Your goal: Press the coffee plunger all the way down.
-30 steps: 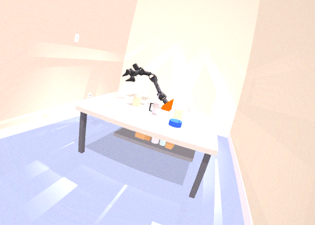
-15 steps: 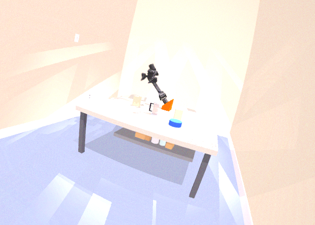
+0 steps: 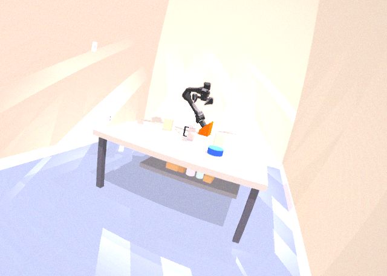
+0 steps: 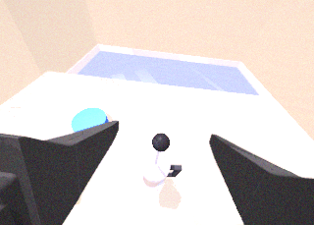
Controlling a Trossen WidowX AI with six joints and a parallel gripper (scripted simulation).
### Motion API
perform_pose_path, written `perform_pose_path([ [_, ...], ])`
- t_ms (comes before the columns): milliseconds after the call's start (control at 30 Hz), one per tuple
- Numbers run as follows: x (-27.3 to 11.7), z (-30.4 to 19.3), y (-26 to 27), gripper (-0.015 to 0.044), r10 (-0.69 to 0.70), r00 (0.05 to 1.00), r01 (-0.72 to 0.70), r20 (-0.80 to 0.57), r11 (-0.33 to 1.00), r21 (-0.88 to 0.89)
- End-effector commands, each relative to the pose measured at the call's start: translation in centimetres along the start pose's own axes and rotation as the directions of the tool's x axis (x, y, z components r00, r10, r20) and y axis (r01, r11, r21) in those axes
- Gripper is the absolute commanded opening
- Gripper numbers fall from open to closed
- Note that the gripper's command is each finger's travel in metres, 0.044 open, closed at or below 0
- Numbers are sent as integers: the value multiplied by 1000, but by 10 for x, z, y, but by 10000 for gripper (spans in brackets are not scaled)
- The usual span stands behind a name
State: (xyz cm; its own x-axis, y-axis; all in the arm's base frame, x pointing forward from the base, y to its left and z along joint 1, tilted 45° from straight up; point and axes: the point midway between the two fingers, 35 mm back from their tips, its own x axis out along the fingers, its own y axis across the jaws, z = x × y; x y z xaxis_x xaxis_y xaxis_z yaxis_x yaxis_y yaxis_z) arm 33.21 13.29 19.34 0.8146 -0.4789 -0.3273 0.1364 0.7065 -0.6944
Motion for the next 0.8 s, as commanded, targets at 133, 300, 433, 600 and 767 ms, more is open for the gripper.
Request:
perform_pose_path([
  [133,24,-46,-3,440,-10,1000,10,-6,1000,-3],
  [300,26,-47,-3,440,-10,1000,10,-6,1000,-3],
  [433,31,-47,-3,440,-9,1000,9,-7,1000,-2],
  [600,39,-47,-2,440,-8,1000,8,-8,1000,-1],
  [767,47,-47,-3,440,-9,1000,9,-7,1000,-1],
])
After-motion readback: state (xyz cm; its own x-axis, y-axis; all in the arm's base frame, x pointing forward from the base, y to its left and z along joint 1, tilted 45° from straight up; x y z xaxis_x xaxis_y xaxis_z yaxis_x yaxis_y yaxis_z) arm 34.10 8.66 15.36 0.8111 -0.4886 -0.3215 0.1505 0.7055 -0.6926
